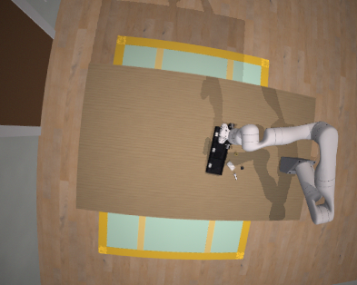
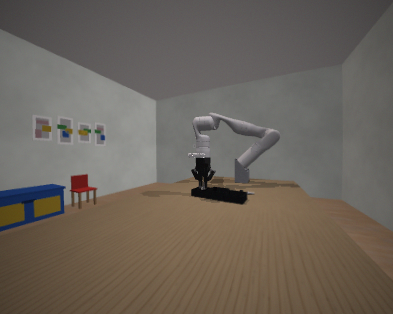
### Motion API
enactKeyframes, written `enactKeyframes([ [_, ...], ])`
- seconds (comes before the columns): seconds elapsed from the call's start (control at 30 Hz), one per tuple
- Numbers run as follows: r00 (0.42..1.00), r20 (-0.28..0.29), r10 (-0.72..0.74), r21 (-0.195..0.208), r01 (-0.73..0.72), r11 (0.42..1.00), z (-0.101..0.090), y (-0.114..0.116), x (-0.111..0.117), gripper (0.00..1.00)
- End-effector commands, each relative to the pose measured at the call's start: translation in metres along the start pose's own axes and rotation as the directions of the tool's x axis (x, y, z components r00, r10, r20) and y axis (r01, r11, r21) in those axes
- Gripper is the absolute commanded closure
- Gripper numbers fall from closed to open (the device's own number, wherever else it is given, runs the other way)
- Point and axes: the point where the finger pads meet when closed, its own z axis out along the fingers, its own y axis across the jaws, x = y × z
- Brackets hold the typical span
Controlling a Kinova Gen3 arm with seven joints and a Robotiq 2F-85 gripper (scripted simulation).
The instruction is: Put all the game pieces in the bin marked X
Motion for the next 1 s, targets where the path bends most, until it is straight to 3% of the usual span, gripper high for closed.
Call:
enactKeyframes([
  [0.0, 1.0, 0.002, -0.001, 0.003, 0.001, 1.0, 0.0027, -0.0011, -0.0004, 0.89],
  [0.13, 1.0, 0.002, -0.001, 0.003, 0.001, 1.0, 0.0107, -0.0011, -0.0004, 0.89],
  [0.6, 1.0, 0.002, -0.001, 0.003, 0.001, 1.0, 0.0112, -0.0014, -0.0008, 0.89],
  [0.63, 1.0, 0.002, -0.001, 0.003, 0.001, 1.0, 0.0112, -0.0014, -0.0008, 0.69],
  [0.97, 1.0, 0.002, -0.001, 0.003, 0.001, 1.0, 0.0111, -0.0014, -0.0008, 0.69],
])
